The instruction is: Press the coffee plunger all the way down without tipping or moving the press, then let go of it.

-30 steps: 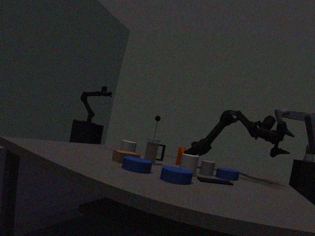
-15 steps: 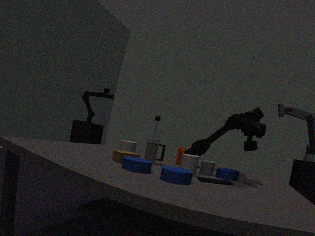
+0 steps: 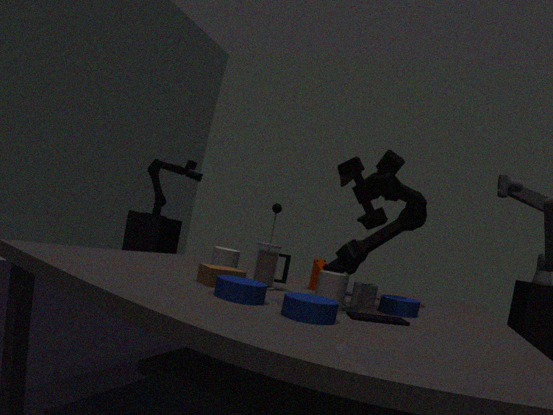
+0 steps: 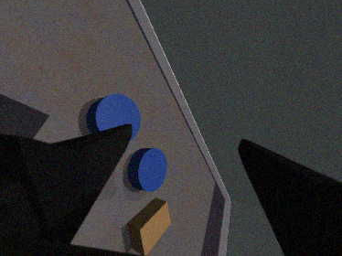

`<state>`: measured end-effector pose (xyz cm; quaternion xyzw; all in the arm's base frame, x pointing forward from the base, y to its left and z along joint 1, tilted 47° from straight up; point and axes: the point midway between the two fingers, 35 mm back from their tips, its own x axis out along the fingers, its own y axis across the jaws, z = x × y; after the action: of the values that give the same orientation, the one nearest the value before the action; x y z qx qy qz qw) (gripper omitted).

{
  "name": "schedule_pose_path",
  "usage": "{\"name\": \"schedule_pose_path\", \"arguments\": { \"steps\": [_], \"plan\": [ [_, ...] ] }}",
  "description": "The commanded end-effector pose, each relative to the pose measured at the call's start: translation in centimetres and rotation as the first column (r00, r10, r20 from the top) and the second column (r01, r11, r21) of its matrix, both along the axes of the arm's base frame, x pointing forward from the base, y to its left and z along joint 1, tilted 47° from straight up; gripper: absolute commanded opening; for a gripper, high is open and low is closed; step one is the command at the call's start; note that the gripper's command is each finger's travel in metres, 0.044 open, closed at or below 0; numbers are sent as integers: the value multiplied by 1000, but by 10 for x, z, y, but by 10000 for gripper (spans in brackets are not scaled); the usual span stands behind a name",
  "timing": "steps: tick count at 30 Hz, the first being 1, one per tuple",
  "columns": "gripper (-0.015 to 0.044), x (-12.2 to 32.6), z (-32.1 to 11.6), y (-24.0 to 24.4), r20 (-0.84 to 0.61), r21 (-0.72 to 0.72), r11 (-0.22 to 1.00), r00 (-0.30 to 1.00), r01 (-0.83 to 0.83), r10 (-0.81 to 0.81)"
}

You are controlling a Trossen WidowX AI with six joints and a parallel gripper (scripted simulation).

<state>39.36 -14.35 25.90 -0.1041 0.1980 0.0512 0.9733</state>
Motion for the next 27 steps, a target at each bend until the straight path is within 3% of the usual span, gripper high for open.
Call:
{"name": "schedule_pose_path", "arguments": {
  "steps": [1,8,17,27],
  "plan": [
    [440,-31,-41,-53,-126,152,978,984,143,-124],
    [440,-109,-95,-125,-314,422,804,900,419,-304],
    [440,-222,-137,-168,-469,698,361,776,619,-423],
    [440,-215,-176,-131,-475,699,347,769,625,-427]
  ]
}}
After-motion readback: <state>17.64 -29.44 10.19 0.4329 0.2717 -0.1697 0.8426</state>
